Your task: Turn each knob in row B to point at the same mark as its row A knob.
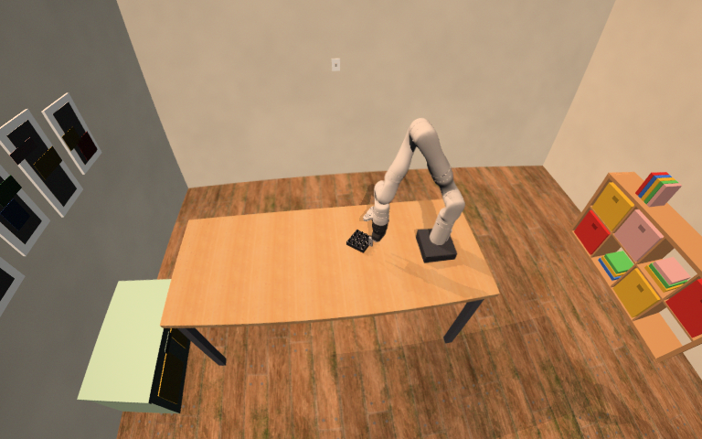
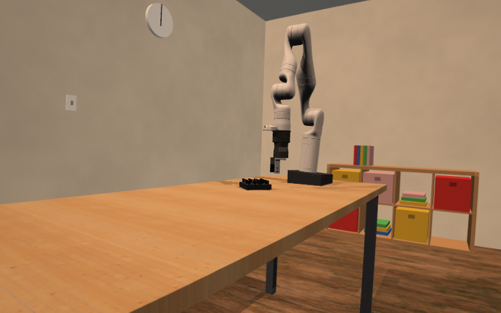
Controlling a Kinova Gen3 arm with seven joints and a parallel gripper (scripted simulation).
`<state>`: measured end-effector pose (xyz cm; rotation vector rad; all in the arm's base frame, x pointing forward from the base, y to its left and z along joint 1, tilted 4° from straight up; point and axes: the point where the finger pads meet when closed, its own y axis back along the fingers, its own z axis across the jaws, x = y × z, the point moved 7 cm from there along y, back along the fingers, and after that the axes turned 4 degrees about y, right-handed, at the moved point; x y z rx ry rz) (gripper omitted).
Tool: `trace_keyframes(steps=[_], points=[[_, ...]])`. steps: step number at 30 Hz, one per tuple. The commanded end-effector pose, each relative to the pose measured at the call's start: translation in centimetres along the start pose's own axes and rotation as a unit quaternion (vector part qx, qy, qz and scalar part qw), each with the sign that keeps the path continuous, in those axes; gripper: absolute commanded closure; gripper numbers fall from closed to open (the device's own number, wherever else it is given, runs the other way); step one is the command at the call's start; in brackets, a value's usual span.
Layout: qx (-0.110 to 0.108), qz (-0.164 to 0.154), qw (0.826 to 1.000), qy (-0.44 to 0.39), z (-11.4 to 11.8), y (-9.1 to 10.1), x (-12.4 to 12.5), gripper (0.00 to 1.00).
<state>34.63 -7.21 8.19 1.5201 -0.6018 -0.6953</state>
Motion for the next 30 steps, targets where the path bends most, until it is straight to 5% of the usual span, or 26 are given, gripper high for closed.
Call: trace_keyframes(steps=[1,30], points=[[0.0,0.001,1.0,0.0,-0.02,0.05,0.03,0.0],[-0.002,-0.001,1.0,-0.03,0.35,-0.03,0.2,0.0]])
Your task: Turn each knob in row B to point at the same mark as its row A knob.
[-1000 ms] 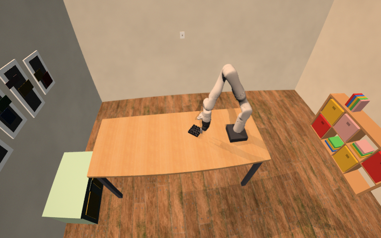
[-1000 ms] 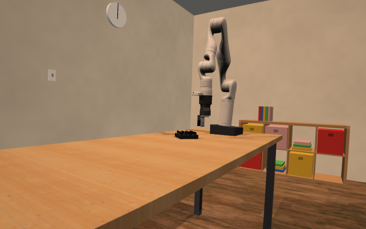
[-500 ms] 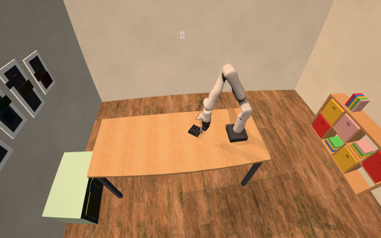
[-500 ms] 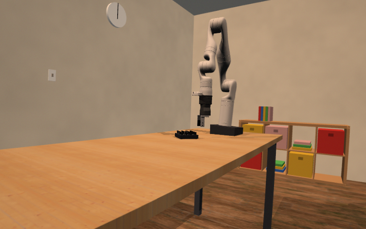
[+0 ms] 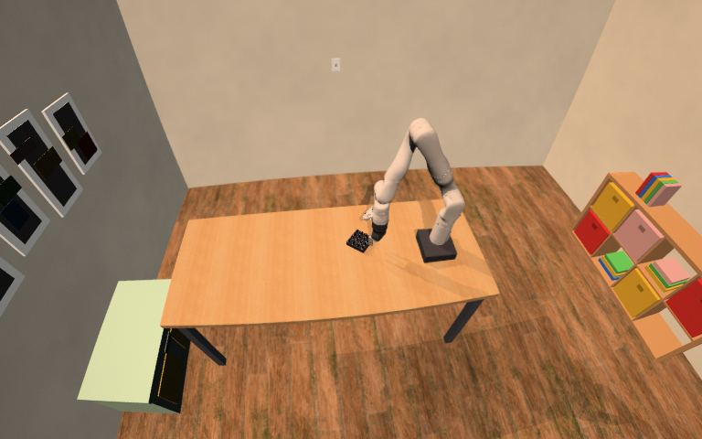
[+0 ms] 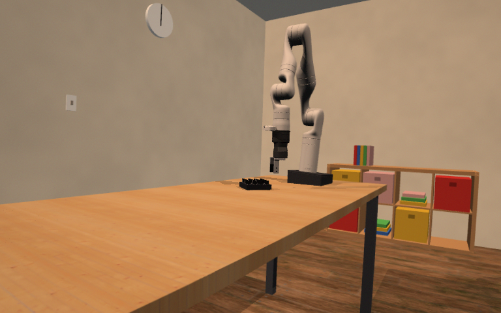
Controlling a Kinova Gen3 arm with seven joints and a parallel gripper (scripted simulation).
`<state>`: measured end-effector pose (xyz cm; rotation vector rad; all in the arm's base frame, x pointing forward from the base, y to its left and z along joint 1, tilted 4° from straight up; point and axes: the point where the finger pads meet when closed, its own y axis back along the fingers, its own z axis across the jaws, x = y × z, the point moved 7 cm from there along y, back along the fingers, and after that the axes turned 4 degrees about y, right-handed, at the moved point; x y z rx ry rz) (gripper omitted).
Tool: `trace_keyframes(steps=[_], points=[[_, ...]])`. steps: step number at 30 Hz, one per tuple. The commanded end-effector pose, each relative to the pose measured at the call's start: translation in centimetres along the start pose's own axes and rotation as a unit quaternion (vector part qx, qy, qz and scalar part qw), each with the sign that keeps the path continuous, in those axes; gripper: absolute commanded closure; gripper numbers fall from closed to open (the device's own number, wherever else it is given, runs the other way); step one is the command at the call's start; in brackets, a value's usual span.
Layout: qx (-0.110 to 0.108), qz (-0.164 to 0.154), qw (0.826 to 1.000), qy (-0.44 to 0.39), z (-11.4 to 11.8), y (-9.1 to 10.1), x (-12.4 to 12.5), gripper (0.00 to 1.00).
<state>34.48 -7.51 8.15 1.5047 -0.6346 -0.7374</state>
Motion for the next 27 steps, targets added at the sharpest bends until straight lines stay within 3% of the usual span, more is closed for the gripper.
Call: trace_keyframes(steps=[1,7,15,21,23,27], points=[[-0.001,0.0,1.0,-0.012,0.1,0.0,0.1,0.0],[-0.005,-0.002,0.999,-0.047,0.5,-0.1,0.3,0.0],[-0.015,-0.007,0.987,-0.159,1.8,-0.3,0.9,0.0],[-0.025,-0.01,0.961,-0.275,3.0,-0.5,1.4,0.0],[-0.025,-0.01,0.961,-0.275,3.0,-0.5,1.4,0.0],[-0.032,-0.011,0.931,-0.363,3.9,-0.5,1.7,0.0]])
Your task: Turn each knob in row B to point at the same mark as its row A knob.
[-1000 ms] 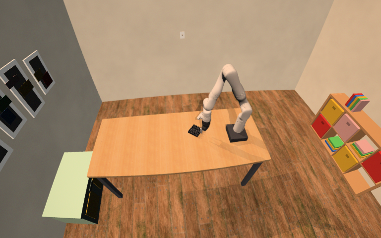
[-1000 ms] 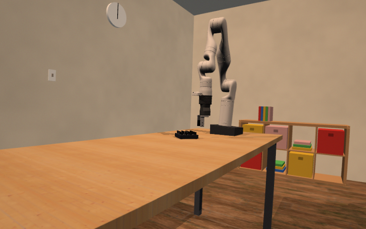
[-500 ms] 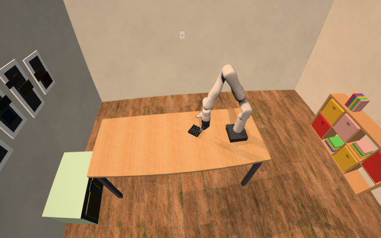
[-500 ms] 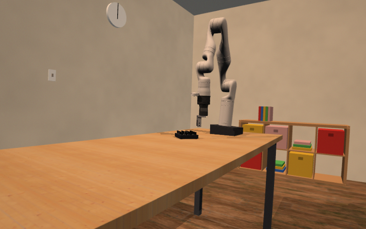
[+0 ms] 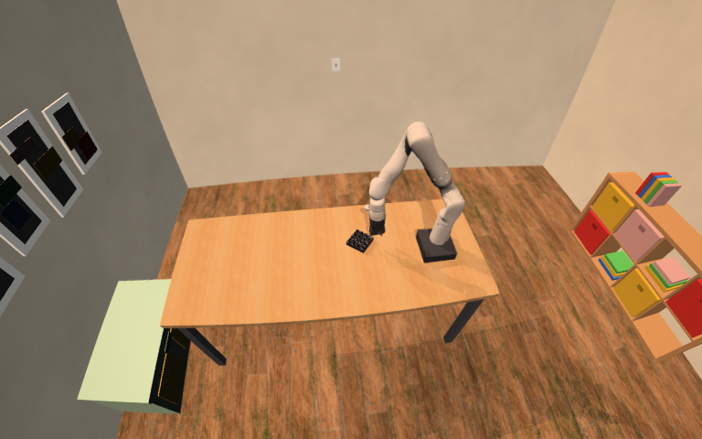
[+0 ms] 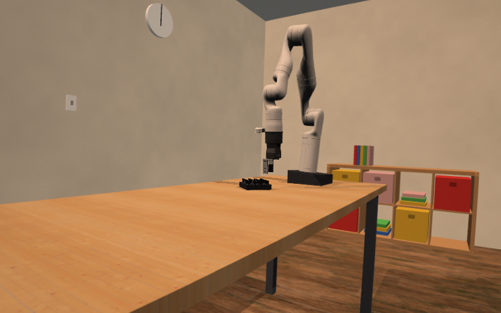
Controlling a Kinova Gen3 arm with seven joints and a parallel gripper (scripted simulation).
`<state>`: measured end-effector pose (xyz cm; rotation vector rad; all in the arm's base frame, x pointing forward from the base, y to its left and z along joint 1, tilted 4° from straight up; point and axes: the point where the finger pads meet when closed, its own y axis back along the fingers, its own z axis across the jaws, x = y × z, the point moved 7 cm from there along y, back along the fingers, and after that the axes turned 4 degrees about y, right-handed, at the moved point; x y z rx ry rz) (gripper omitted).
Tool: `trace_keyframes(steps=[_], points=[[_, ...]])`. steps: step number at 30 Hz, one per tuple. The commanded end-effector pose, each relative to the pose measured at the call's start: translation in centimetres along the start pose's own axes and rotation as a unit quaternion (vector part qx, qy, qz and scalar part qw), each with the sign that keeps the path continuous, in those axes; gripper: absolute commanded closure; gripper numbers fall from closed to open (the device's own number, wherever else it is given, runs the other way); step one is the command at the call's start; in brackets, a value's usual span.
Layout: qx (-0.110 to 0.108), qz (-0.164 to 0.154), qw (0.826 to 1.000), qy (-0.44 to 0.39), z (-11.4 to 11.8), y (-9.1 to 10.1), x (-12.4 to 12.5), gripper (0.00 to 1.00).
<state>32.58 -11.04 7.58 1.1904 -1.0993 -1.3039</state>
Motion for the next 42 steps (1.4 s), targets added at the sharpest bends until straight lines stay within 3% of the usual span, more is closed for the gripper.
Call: trace_keyframes(steps=[1,6,11,13,15,21,28,30,37,42], points=[[-0.005,0.002,0.999,-0.049,0.1,-0.1,0.4,0.0],[-0.011,0.002,0.984,-0.178,0.6,-0.1,1.3,0.0],[-0.015,0.003,0.951,-0.309,0.9,0.0,2.0,0.0],[-0.015,0.003,0.951,-0.309,0.9,0.0,2.0,0.0],[-0.015,0.003,0.932,-0.361,0.9,0.1,2.3,0.0],[-0.013,0.002,0.863,-0.505,0.8,0.4,2.9,0.0],[-0.006,-0.002,0.765,-0.645,0.1,0.9,3.4,0.0],[-0.006,-0.002,0.765,-0.645,0.1,0.9,3.4,0.0],[0.003,-0.009,0.666,-0.745,-0.8,1.5,3.9,0.0],[0.009,-0.014,0.606,-0.795,-1.5,1.9,4.1,0.0]])
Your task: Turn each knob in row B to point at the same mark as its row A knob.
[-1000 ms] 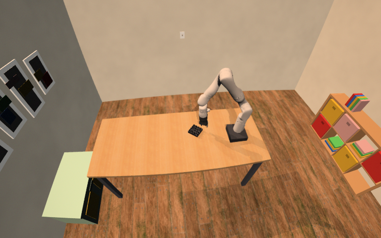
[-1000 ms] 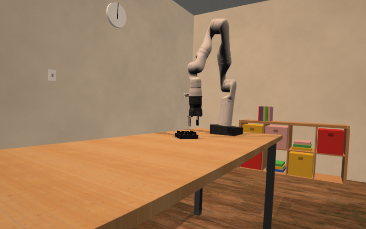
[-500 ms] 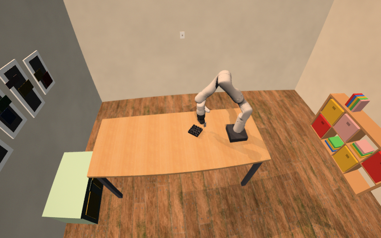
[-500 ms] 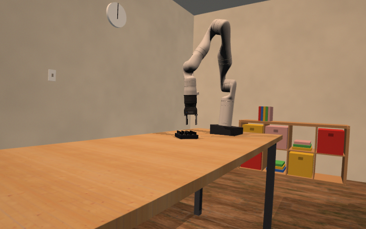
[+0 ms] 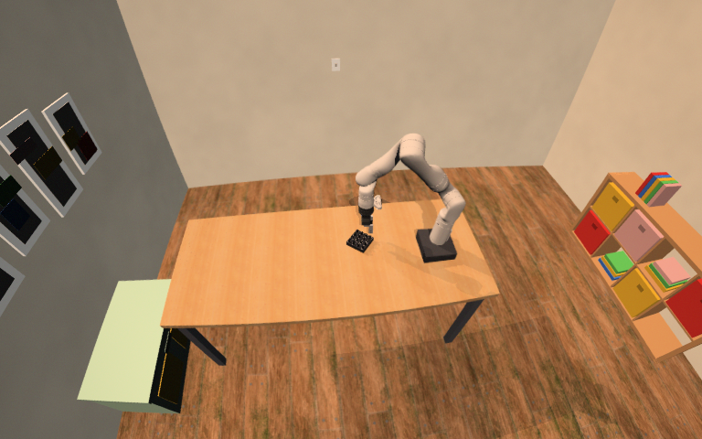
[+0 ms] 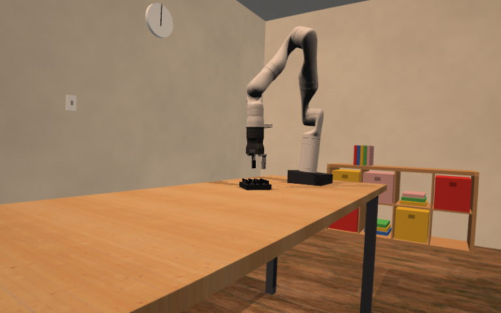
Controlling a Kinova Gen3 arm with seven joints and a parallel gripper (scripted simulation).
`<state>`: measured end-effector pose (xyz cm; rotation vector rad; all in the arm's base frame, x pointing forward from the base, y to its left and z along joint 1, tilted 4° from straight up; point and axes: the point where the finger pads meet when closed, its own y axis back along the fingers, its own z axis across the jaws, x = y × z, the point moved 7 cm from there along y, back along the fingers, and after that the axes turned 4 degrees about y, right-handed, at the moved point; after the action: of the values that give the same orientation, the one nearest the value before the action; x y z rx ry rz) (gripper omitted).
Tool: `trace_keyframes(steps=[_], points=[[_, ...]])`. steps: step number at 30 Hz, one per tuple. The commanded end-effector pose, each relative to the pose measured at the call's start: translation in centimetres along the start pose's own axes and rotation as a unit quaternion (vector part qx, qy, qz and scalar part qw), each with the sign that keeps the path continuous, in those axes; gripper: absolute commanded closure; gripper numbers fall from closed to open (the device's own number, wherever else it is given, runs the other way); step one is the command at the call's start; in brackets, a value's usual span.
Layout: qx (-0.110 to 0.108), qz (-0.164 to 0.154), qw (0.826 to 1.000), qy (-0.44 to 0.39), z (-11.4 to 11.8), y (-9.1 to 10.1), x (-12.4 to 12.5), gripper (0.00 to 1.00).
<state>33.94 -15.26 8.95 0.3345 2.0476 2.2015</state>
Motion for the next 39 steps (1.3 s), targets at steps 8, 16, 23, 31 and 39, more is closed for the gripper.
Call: trace_keyframes(steps=[8,16,23,31,39], points=[[0.002,-0.01,0.997,-0.08,0.0,0.4,-1.1,0.0],[0.001,-0.017,0.992,-0.126,-0.1,0.7,-1.6,0.0],[0.001,-0.018,0.991,-0.136,-0.1,0.8,-1.8,0.0],[0.001,-0.018,0.99,-0.137,-0.1,0.8,-1.8,0.54],[0.001,-0.018,0.99,-0.137,-0.1,0.8,-1.8,0.54]])
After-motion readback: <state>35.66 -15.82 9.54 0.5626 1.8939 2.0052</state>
